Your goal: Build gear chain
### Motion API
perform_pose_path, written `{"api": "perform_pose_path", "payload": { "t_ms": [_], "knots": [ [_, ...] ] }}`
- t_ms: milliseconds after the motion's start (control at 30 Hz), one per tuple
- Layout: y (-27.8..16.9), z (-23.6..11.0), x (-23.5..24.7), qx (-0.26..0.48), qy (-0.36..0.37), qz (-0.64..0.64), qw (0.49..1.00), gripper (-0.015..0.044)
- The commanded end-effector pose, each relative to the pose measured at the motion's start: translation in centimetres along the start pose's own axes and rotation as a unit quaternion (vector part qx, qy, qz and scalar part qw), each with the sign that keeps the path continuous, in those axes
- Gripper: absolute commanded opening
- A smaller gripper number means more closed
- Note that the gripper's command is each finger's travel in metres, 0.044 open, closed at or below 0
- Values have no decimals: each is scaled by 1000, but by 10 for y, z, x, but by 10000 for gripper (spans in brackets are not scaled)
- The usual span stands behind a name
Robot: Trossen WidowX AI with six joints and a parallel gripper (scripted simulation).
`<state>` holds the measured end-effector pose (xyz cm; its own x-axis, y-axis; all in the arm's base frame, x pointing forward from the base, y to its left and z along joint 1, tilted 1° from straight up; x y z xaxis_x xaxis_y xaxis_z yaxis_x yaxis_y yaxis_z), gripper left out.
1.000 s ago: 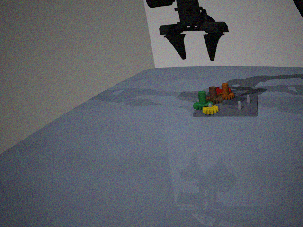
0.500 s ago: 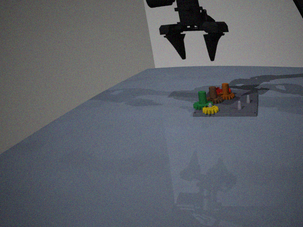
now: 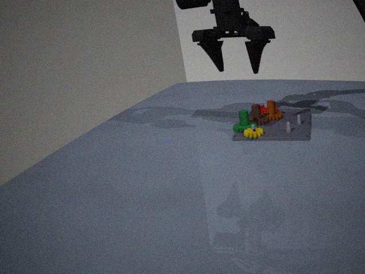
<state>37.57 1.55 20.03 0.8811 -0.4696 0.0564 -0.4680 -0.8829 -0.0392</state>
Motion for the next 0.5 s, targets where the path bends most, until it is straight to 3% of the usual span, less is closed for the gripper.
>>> {"api": "perform_pose_path", "payload": {
  "t_ms": [0,233,467],
  "knots": [
    [-9,-1,-8,0,-2,0,1000,440],
    [-80,-18,-102,3,-8,0,1000,440],
    [-113,-34,-208,5,-13,1,1000,440]
  ]
}}
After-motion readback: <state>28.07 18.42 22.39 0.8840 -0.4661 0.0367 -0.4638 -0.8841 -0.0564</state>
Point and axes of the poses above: the point midway between the two fingers, 35 mm back from their tips, its own z axis out along the fingers, its own x axis across the jaws, y = z × x, the point moved 9 cm from there along -z, back along the fingers, and after that the axes turned 7 degrees about z, right-handed, at the moved point
